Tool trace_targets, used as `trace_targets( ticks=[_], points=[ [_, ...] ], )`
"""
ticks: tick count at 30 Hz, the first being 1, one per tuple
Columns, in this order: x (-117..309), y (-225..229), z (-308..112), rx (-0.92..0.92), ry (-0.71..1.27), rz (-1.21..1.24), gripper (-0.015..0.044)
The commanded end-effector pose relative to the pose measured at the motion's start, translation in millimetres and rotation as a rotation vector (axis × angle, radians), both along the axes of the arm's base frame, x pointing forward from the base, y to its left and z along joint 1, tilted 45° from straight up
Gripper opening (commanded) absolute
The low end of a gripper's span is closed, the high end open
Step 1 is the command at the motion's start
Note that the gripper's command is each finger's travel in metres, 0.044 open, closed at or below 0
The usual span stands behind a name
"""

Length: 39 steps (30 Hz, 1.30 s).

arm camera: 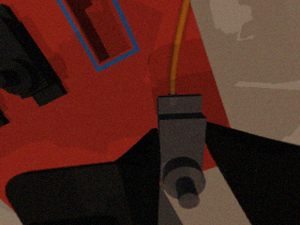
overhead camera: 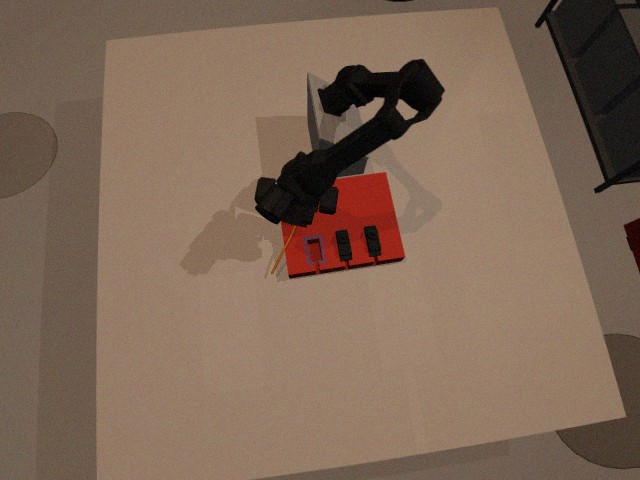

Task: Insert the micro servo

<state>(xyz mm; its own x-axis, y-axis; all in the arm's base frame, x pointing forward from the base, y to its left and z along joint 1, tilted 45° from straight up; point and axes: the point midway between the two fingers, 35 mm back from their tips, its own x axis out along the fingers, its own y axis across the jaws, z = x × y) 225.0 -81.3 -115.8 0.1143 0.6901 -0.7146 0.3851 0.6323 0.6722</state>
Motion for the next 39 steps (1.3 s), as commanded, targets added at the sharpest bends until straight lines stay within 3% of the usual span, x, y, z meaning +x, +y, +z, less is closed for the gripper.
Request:
trace_targets(
  ticks=[1, 31, 39],
  points=[
    [-0.4, -9.6, 8.5, -0.006, -0.006, -0.002, 0.0000],
    [4.0, -1.3, 39.2, -0.005, -0.005, -0.002, 0.0000],
    [4.0, -1.3, 39.2, -0.023, -0.111, 0.108, 0.0000]
  ],
)
